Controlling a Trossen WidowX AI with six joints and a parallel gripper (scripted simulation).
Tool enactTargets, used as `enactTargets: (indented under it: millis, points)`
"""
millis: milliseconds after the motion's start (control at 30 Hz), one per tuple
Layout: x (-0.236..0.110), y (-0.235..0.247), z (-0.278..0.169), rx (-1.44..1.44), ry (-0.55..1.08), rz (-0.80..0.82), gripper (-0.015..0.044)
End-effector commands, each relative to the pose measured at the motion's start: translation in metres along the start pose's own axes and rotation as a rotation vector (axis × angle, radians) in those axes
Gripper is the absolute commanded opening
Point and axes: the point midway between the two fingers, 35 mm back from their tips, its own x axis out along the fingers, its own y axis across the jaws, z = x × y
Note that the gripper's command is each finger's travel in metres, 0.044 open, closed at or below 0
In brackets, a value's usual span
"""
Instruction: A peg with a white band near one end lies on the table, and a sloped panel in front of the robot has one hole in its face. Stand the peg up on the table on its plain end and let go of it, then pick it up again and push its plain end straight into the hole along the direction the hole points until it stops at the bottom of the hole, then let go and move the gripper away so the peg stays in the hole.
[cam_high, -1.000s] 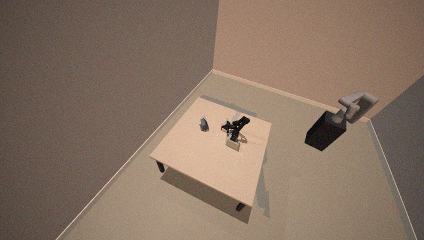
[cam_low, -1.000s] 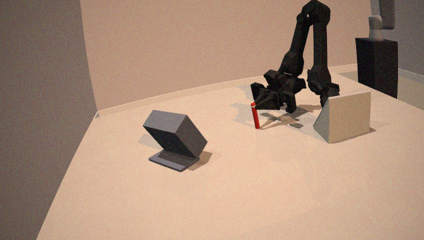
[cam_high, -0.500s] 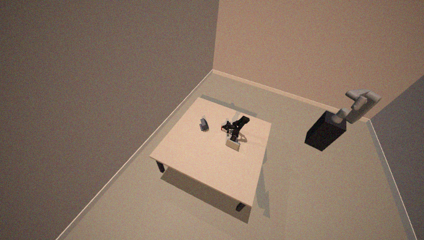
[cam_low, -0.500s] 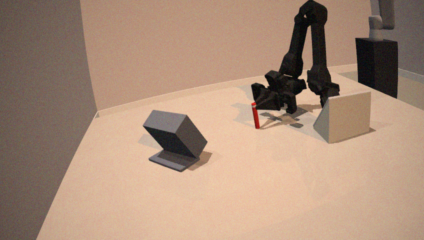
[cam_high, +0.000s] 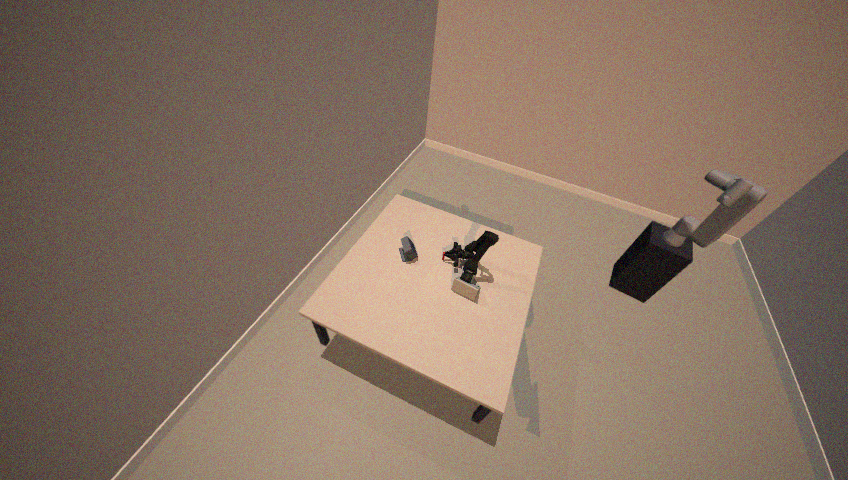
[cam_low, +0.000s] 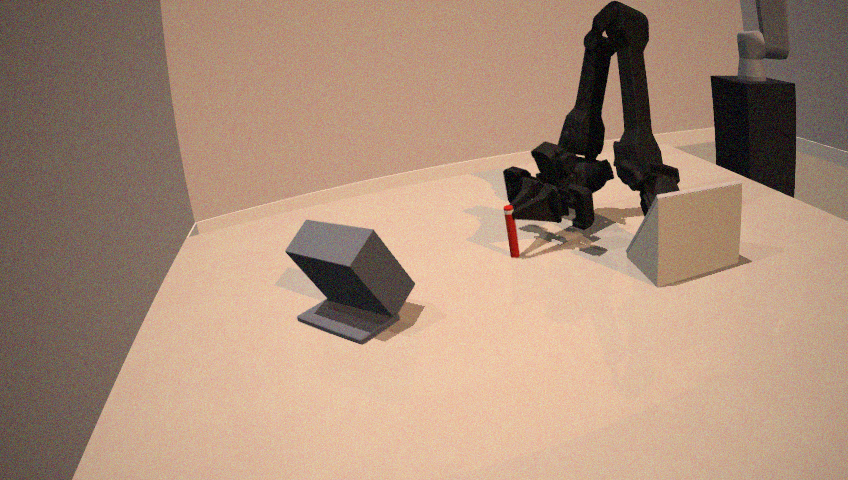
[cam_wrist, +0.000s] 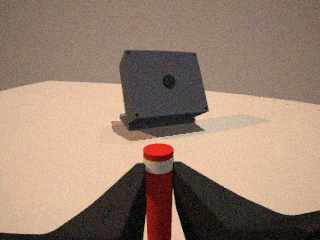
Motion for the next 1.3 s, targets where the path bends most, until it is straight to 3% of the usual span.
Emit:
enactTargets:
  millis: [0, 500, 633, 1267]
  points:
    - [-0.0011, -0.0004, -0.0025, 0.0, 0.0, 0.0, 0.0049]
    - [-0.002, -0.0009, -0.0034, -0.001, -0.023, 0.001, 0.0049]
    - [-0.0012, -0.0005, -0.001, -0.001, -0.028, 0.001, 0.013]
    - [-0.0012, -0.0005, -0.001, -0.001, -0.028, 0.001, 0.013]
